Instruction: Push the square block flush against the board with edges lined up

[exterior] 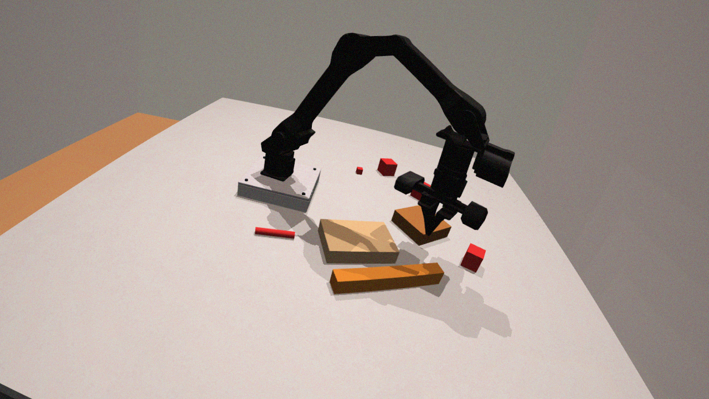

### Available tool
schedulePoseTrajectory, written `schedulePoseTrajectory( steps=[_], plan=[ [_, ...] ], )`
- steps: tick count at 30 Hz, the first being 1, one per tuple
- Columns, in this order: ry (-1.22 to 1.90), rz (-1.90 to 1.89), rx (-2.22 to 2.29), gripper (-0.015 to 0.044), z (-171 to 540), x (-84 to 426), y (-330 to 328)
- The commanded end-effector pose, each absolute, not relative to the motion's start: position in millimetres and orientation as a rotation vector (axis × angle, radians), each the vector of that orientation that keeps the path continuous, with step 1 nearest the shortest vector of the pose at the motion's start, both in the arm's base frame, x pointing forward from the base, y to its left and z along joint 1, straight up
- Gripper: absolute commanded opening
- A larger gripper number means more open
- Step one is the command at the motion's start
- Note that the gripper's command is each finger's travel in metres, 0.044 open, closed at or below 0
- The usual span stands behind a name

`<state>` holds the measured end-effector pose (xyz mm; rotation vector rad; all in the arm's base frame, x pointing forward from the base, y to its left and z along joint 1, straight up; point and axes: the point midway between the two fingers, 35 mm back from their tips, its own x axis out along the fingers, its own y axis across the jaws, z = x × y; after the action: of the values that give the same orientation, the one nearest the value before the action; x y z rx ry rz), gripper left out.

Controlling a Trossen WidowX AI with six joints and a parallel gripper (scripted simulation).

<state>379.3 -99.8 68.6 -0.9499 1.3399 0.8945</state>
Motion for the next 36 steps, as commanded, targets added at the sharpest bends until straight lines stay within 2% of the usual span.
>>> schedulePoseTrajectory(
  steps=[1,7,12,21,26,36],
  plan=[
    [1.349,0.883,-0.931,0.0000,67.1,385.2,-92.5],
    [1.399,0.748,-0.779,0.0000,72.2,433.1,-14.7],
    [1.432,0.649,-0.665,0.0000,73.1,453.9,52.0],
    [1.434,0.646,-0.661,0.0000,70.0,454.8,54.7],
    [1.434,0.646,-0.661,0.0000,18.0,456.2,54.9],
    [1.434,0.646,-0.661,0.0000,18.0,452.9,49.9]
  ],
)
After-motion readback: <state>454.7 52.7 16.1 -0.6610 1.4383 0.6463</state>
